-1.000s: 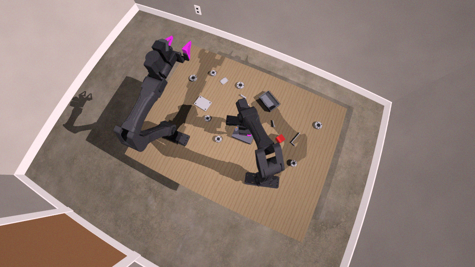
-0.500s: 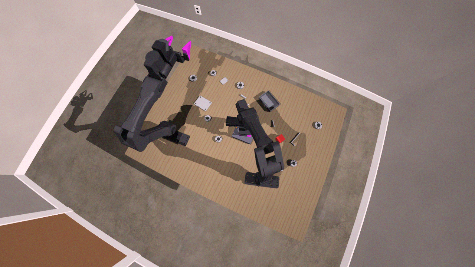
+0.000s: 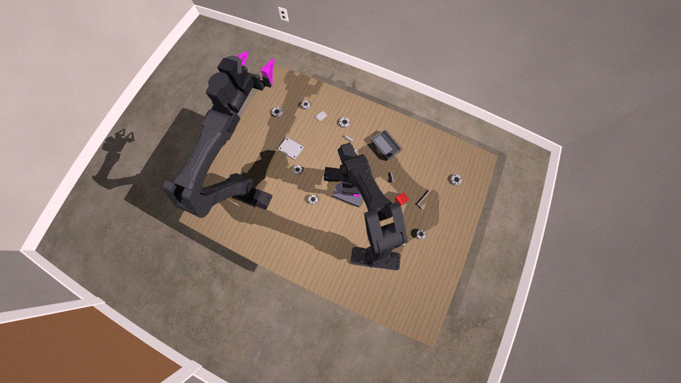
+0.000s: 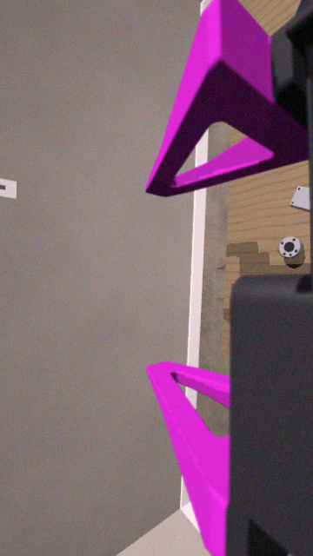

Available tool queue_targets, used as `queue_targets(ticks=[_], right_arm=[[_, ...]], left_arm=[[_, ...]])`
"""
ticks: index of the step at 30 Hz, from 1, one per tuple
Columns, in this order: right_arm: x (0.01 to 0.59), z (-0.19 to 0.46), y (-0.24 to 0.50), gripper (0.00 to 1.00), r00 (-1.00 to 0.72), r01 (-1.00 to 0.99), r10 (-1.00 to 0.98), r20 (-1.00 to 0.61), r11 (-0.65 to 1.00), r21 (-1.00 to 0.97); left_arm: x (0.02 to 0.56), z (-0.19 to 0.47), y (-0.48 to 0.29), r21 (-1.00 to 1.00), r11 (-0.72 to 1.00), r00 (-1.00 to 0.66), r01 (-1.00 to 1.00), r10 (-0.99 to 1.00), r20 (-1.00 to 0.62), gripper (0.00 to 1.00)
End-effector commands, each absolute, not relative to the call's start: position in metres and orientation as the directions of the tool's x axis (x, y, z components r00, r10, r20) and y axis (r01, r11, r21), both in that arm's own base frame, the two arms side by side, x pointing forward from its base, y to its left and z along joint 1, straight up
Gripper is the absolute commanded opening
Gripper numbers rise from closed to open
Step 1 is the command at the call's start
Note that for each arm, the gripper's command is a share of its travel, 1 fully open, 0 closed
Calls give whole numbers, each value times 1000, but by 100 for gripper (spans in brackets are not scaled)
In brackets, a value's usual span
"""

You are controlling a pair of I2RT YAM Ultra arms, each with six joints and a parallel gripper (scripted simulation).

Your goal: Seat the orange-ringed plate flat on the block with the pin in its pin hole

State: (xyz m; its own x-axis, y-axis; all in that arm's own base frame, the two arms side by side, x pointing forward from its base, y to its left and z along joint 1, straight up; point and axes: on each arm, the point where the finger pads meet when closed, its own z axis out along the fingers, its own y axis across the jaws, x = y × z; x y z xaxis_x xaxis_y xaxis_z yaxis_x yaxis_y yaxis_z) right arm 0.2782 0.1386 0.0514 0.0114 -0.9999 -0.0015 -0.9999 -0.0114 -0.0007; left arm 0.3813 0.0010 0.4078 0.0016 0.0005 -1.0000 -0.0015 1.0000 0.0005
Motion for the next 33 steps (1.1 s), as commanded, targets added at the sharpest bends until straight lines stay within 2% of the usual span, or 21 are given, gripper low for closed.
queue_targets(ticks=[1, 25, 26, 30, 33], right_arm=[[287, 56, 147, 0, 14, -1000, -1000, -13, -14, -20], [281, 51, 142, 0, 9, -1000, -1000, -5, -9, -1], [276, 31, 139, 0, 8, -1000, -1000, 8, -8, 23], [284, 40, 143, 0, 7, -1000, -1000, -15, -7, -27], [276, 24, 141, 0, 13, -1000, -1000, 1, -13, 15]], left_arm=[[378, 425, 5, 6, 1000, 33, -10, 6, -999, 100], [378, 425, 5, 6, 1000, 33, -10, 6, -999, 100], [378, 425, 5, 6, 1000, 33, -10, 6, -999, 100], [378, 425, 5, 6, 1000, 33, -10, 6, -999, 100], [378, 425, 5, 6, 1000, 33, -10, 6, -999, 100]])
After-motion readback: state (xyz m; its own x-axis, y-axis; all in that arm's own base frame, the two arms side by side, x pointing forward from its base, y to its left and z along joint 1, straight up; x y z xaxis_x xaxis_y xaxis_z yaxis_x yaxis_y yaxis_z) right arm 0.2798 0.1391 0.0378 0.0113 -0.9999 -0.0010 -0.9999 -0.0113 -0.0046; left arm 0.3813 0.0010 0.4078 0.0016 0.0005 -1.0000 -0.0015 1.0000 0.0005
